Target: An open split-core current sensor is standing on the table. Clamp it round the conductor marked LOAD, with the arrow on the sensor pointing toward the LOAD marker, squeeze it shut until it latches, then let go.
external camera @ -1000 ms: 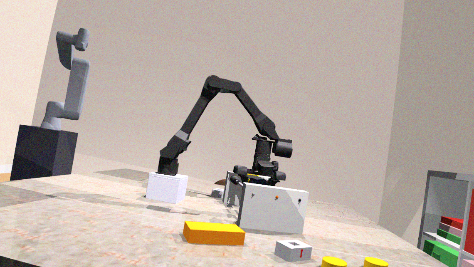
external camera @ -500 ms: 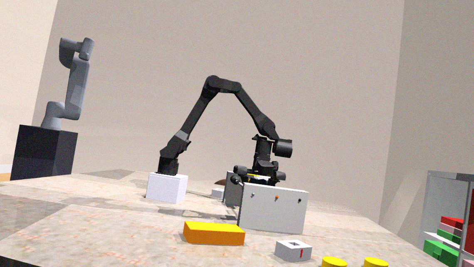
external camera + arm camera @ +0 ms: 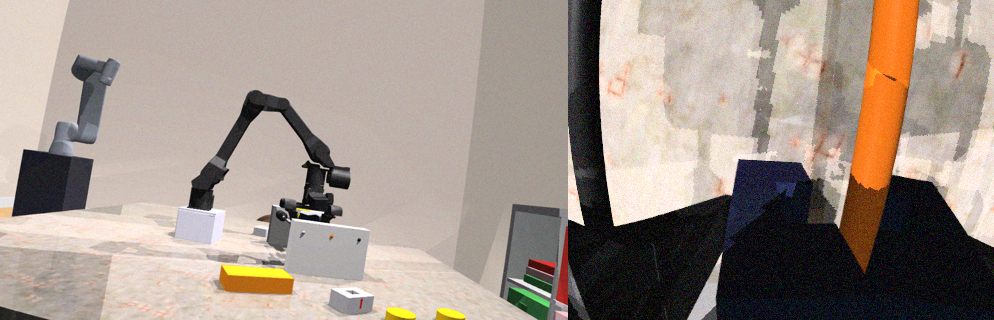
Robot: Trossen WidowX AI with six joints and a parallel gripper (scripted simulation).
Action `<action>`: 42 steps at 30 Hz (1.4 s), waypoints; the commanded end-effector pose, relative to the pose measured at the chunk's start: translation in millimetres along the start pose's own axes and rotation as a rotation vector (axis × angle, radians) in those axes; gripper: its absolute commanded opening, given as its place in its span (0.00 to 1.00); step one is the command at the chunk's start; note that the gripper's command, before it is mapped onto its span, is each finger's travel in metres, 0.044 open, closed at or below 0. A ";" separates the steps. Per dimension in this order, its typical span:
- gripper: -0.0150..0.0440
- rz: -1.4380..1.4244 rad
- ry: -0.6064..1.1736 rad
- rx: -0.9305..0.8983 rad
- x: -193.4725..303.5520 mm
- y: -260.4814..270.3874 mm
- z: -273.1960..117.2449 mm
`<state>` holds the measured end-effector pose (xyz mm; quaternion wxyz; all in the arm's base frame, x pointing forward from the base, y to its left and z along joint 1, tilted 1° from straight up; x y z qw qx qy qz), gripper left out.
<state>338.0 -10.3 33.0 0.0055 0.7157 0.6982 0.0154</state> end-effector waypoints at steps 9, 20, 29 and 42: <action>0.25 0.000 0.000 -0.004 0.1 0.7 -0.5; 0.25 0.000 0.000 -0.004 0.1 0.7 -0.5; 0.25 0.000 0.000 0.000 0.0 0.0 -1.4; 0.25 0.003 -0.001 0.002 0.0 0.2 -15.5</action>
Point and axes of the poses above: the point midway between the two fingers, 35 mm back from their tips, its own z axis out along the fingers, its own y axis across the jaws, x = y × z, the point moved 2 cm from there along -z, back along the fingers, and after that the axes turned 7 degrees about z, right-handed, at the moved point
